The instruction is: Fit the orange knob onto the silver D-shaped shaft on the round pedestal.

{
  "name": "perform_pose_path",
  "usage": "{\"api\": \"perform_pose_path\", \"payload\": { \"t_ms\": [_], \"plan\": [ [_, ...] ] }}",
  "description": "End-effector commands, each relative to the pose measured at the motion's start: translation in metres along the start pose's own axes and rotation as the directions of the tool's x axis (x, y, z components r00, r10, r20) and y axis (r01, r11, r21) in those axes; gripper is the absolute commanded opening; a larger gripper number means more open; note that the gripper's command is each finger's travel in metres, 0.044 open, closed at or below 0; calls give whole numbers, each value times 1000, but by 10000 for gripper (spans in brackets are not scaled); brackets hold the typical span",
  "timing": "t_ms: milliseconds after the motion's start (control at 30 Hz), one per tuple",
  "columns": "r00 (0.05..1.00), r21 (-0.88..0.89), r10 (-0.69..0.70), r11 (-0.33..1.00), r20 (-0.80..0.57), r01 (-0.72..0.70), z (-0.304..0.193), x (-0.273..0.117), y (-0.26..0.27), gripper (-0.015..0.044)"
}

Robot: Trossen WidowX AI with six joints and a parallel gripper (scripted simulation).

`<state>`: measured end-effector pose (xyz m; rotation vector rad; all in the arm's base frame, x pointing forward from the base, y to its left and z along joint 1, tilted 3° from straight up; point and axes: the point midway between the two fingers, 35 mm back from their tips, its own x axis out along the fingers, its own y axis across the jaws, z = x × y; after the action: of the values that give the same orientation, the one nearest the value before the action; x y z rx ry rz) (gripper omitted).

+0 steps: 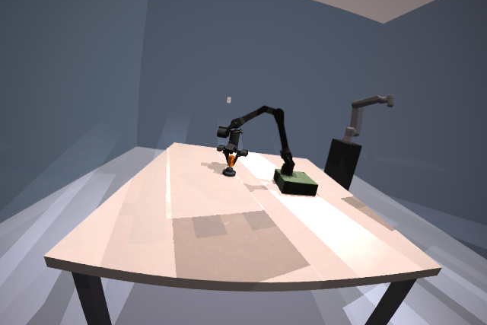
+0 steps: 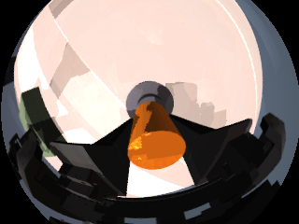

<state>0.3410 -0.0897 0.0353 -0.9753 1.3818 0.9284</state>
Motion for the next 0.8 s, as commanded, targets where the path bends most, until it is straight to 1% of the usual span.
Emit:
{"api": "perform_pose_path", "payload": {
  "t_ms": [0,100,167,767],
  "plan": [
    [1000,-50,-6,999,-2,6,-1,-4,1,0],
    [1000,-164,-6,987,-2,6,-1,-5,0,0],
    [1000,-204,-6,979,-2,6,-1,-5,0,0],
    [1000,-204,-7,979,-1,6,0,-1,-2,0]
  ]
}}
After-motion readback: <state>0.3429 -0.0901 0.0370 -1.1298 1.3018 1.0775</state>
